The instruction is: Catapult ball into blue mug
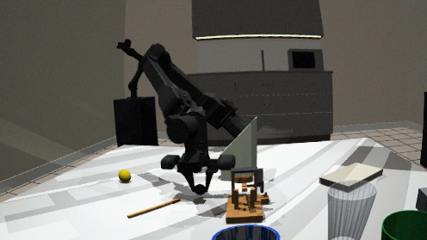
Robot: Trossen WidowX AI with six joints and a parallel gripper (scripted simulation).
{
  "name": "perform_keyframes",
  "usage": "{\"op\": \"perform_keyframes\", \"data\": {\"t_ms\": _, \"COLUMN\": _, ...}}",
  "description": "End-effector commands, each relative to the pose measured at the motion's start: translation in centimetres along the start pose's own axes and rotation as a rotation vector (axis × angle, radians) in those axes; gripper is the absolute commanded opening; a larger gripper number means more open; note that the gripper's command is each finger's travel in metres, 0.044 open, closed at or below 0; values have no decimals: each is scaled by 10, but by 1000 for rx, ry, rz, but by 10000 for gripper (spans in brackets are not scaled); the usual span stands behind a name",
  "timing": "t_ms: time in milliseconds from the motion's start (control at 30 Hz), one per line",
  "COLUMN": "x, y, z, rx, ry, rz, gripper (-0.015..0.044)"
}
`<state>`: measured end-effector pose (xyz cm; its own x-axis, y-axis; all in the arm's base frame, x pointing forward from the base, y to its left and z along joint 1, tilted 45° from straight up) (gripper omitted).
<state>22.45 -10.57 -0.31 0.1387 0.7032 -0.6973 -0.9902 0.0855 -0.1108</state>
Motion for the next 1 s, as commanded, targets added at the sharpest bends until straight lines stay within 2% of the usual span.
{"op": "perform_keyframes", "data": {"t_ms": 0, "x": 3, "y": -6, "z": 15, "rx": -10, "ry": -9, "rz": -6, "gripper": 0}}
{"op": "perform_keyframes", "data": {"t_ms": 633, "x": 2, "y": -4, "z": 117, "rx": -9, "ry": -4, "rz": -6, "gripper": 0}}
{"op": "perform_keyframes", "data": {"t_ms": 967, "x": 19, "y": -4, "z": 117, "rx": 38, "ry": -1, "rz": 10, "gripper": 0}}
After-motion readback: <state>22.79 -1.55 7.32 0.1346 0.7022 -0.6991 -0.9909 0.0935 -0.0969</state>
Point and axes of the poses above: the point midway between the two fingers, 35 mm back from their tips, its own z axis back along the fingers, its own x axis across the jaws, y = z × x, the point moved 1 cm from there along z, back along the fingers, and after that the axes turned 15 degrees about -z, right-handed, at the moved point
